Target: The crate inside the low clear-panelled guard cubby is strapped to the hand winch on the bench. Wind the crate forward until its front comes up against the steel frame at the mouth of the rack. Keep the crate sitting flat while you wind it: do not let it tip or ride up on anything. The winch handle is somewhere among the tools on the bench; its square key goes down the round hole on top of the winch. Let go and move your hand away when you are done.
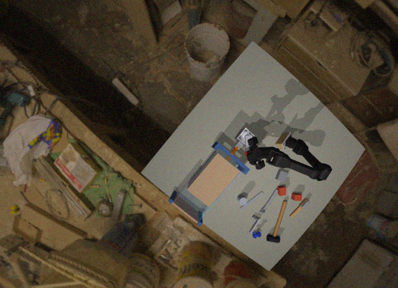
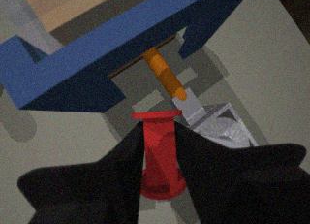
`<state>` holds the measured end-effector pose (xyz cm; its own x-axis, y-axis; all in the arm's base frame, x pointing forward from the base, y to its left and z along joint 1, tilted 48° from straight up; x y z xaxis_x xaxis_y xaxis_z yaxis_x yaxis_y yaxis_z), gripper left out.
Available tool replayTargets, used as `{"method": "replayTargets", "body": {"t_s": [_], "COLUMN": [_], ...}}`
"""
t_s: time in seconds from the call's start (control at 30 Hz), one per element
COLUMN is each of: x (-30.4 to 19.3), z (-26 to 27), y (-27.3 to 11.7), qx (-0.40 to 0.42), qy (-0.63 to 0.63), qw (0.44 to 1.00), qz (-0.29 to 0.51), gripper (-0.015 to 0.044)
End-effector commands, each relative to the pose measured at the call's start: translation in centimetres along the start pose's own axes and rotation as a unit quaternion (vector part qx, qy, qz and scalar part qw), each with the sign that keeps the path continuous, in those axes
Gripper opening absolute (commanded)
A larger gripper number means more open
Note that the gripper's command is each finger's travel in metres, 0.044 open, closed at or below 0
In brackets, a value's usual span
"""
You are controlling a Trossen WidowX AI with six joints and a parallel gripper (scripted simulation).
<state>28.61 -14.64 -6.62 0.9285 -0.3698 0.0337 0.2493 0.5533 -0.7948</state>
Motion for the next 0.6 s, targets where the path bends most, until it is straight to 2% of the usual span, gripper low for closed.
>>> {"method": "replayTargets", "body": {"t_s": [0.0, 0.57], "x": [-1.4, -3.7], "z": [0.4, 0.6], "y": [-0.2, -1.4], "qx": [0.005, 0.005], "qy": [0.008, 0.009], "qw": [1.000, 1.000], "qz": [0.010, 0.010], "gripper": [0.0000, 0.0000]}}
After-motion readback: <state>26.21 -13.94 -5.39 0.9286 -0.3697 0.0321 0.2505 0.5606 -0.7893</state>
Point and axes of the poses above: the point midway between the two fingers, 35 mm back from their tips, its own y axis out along the fingers, its own z axis across the jaws, x = y × z, the point moved 1 cm from there along -y, back along the fingers, and after that the axes turned 8 degrees about -y, right-handed, at the moved point
